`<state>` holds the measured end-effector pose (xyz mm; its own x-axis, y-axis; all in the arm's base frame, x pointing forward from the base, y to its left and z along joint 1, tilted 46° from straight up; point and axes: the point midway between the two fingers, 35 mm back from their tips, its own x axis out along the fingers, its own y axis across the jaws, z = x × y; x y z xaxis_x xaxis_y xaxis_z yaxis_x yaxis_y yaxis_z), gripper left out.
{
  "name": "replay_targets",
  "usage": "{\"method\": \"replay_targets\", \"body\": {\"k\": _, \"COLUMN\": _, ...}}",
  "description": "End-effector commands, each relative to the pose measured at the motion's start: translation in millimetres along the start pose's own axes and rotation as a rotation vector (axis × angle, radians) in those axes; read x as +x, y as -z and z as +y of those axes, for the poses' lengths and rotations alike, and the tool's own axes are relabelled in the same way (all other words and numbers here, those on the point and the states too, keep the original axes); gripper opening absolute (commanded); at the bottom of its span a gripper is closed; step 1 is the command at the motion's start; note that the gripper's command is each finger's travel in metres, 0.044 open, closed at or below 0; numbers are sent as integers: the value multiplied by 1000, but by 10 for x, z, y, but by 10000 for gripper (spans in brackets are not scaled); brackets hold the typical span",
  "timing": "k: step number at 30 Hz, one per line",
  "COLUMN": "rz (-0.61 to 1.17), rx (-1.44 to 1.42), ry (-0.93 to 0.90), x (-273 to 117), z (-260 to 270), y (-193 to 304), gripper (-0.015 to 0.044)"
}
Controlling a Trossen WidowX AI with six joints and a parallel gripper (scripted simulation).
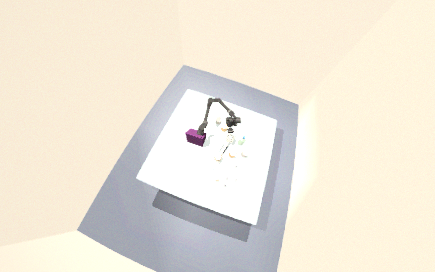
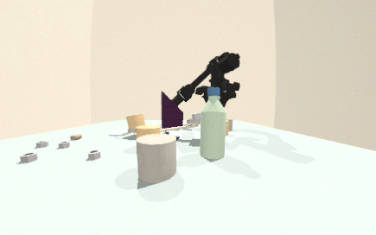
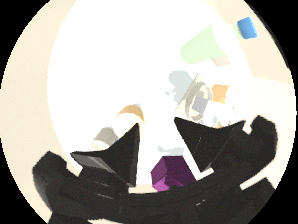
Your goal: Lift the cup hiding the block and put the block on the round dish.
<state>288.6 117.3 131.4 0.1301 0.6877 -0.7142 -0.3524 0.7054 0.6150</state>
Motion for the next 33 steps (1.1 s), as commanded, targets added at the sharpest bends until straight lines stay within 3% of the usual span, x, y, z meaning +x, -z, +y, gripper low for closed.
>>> {"method": "replay_targets", "body": {"k": 1, "rz": 2, "rx": 145, "ry": -3, "x": -23, "z": -72, "y": -32, "gripper": 260}}
{"method": "replay_targets", "body": {"k": 33, "rz": 32, "rx": 1245, "ry": 0, "x": -169, "z": -709, "y": -102, "gripper": 260}}
